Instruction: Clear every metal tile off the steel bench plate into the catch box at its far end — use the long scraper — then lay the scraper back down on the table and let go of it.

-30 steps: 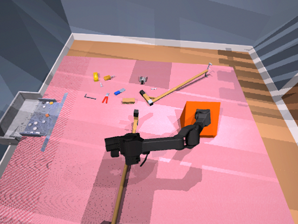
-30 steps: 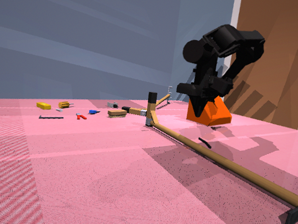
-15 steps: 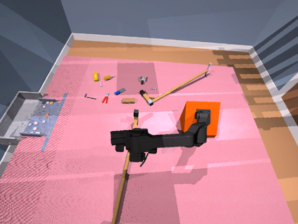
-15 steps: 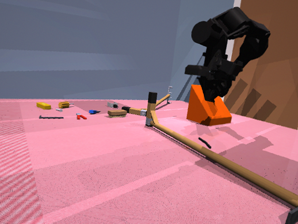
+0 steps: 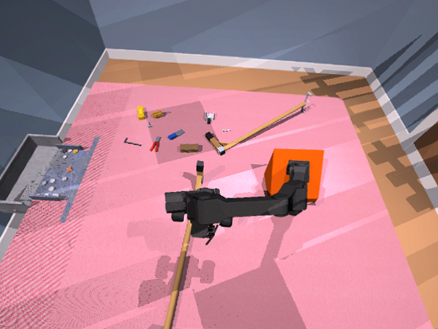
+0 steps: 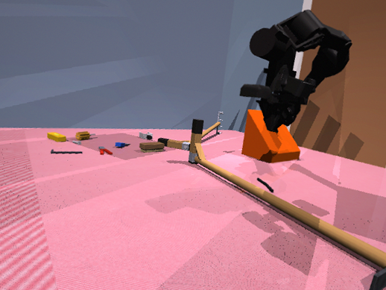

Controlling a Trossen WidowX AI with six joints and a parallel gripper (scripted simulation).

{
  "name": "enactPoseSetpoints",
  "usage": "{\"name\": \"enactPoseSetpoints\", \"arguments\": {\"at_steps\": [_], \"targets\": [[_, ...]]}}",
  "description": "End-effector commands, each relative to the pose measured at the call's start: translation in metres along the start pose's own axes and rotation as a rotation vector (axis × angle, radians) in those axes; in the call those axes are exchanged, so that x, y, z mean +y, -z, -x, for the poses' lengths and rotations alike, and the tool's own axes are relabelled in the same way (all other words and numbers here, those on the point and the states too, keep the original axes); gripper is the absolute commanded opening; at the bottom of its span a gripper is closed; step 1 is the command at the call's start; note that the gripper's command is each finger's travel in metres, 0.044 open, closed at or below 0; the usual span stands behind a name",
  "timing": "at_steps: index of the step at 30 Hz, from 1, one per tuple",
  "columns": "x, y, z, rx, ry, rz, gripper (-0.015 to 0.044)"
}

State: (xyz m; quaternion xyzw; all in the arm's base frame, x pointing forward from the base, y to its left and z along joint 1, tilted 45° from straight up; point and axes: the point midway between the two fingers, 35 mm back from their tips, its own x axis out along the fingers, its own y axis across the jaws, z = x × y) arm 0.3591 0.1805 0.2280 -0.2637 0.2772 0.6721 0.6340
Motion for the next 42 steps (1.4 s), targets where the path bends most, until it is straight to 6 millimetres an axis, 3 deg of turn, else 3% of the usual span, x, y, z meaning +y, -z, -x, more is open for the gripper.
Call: {"name": "enactPoseSetpoints", "arguments": {"at_steps": [1, 42], "targets": [[0.0, 0.0, -0.012, 0.001, -0.008, -0.01, 0.0], [0.0, -0.002, -0.117, -0.004, -0.007, -0.046, 0.0]]}}
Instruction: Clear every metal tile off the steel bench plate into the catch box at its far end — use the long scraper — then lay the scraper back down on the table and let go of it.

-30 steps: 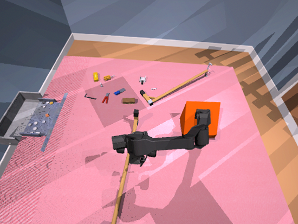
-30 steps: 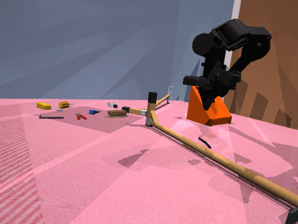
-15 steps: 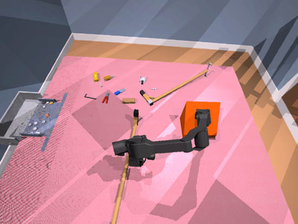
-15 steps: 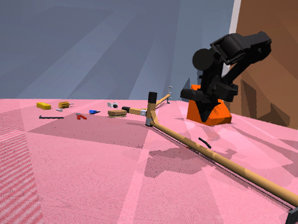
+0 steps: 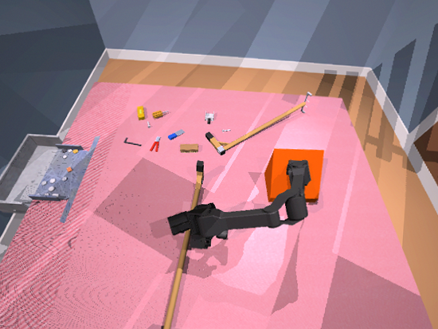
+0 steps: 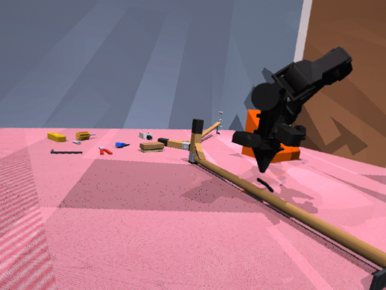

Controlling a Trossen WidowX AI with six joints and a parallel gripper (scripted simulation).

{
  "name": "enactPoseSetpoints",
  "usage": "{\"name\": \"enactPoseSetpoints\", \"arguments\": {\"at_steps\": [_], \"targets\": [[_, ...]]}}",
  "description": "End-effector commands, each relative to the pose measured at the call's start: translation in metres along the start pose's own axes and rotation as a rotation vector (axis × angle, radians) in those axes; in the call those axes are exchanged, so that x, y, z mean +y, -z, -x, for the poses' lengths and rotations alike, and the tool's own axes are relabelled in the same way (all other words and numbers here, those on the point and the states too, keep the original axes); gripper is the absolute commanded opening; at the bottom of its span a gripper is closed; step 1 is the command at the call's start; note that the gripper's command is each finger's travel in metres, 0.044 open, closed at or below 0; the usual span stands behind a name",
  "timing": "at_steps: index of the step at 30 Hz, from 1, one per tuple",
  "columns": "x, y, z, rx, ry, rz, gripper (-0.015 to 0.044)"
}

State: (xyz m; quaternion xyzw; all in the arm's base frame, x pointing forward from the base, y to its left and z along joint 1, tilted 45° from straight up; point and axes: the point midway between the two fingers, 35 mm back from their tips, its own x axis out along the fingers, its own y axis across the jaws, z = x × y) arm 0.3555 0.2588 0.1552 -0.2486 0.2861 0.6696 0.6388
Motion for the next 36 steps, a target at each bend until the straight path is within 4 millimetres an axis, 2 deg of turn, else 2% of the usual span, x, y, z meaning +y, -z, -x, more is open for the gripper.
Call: {"name": "enactPoseSetpoints", "arguments": {"at_steps": [1, 12, 36], "targets": [[0.003, 0.002, -0.012, 0.006, -0.004, -0.012, 0.0], [0.009, 0.002, -0.038, -0.002, -0.005, -0.023, 0.0], [-0.012, -0.002, -0.037, -0.003, -0.001, -0.021, 0.0]]}}
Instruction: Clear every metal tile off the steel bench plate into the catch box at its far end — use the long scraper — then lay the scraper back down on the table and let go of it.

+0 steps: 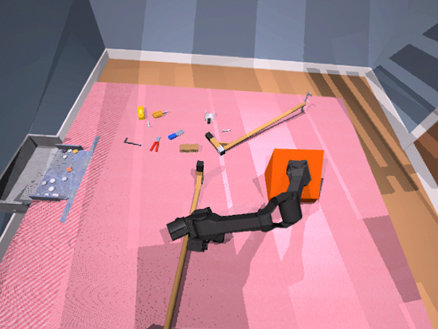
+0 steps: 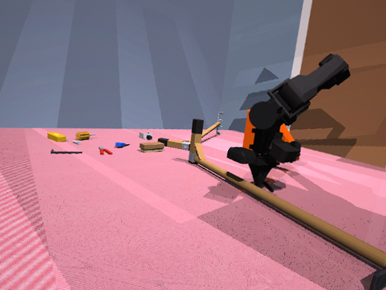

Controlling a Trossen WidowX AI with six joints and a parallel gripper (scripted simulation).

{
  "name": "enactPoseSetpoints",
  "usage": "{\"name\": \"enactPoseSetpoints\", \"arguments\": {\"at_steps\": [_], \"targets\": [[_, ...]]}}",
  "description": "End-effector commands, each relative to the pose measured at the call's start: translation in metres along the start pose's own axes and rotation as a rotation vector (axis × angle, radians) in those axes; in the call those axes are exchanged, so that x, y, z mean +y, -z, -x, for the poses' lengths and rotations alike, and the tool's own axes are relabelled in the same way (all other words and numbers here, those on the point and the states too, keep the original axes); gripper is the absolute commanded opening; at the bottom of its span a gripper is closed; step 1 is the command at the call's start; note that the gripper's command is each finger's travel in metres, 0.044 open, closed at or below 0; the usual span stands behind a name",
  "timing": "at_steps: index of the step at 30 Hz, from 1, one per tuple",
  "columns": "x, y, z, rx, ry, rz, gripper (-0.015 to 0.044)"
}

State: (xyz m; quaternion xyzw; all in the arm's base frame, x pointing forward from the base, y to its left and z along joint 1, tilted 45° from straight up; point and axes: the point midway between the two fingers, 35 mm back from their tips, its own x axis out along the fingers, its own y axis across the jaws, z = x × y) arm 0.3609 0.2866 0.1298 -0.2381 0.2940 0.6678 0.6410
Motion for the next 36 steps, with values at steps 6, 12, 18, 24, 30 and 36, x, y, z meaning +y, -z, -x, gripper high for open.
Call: {"name": "enactPoseSetpoints", "arguments": {"at_steps": [6, 12, 18, 24, 30, 36], "targets": [[-0.011, -0.002, 0.0, 0.001, 0.005, 0.006, 0.0], [-0.017, -0.003, 0.0, 0.001, 0.006, 0.007, 0.0], [-0.023, -0.004, 0.001, 0.0, 0.007, 0.007, 0.0], [-0.029, -0.004, 0.001, 0.0, 0.008, 0.008, 0.0], [-0.035, -0.005, 0.001, -0.001, 0.01, 0.008, 0.0], [-0.041, -0.005, 0.001, -0.001, 0.011, 0.009, 0.0]]}}
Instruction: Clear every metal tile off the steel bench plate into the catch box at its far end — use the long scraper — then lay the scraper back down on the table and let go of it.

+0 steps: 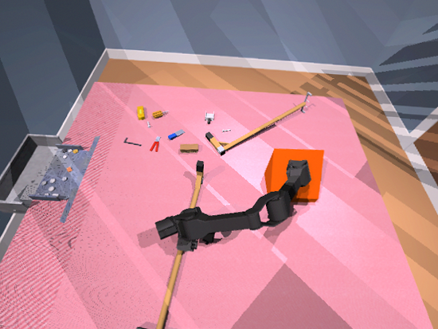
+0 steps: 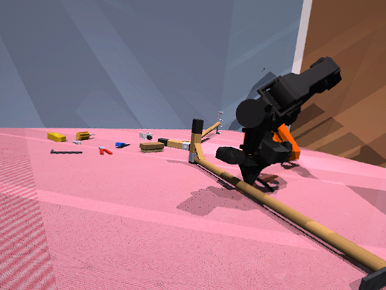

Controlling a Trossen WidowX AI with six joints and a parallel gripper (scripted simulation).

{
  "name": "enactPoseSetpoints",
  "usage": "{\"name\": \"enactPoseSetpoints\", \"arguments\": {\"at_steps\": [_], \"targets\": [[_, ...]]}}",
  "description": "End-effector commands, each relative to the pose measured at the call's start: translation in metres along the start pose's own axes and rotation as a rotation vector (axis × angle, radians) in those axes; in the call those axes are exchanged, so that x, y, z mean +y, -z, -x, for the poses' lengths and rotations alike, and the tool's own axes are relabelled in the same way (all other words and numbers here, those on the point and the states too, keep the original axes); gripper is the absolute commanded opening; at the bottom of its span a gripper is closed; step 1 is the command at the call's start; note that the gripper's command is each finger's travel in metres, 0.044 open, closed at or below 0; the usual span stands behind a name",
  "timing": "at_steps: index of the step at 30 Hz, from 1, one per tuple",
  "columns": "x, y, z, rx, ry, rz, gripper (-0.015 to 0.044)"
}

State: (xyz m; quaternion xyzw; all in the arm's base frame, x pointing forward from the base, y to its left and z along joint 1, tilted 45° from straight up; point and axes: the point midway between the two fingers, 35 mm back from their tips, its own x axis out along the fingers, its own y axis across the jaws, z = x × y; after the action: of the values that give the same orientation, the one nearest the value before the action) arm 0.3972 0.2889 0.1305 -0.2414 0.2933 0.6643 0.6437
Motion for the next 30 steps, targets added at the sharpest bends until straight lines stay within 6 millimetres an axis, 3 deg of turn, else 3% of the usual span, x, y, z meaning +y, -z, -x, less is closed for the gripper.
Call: {"name": "enactPoseSetpoints", "arguments": {"at_steps": [1, 30], "targets": [[-0.005, -0.001, 0.0, -0.005, 0.001, 0.007, 0.0], [-0.034, 0.0, -0.001, -0.007, 0.007, 0.01, 0.0]]}}
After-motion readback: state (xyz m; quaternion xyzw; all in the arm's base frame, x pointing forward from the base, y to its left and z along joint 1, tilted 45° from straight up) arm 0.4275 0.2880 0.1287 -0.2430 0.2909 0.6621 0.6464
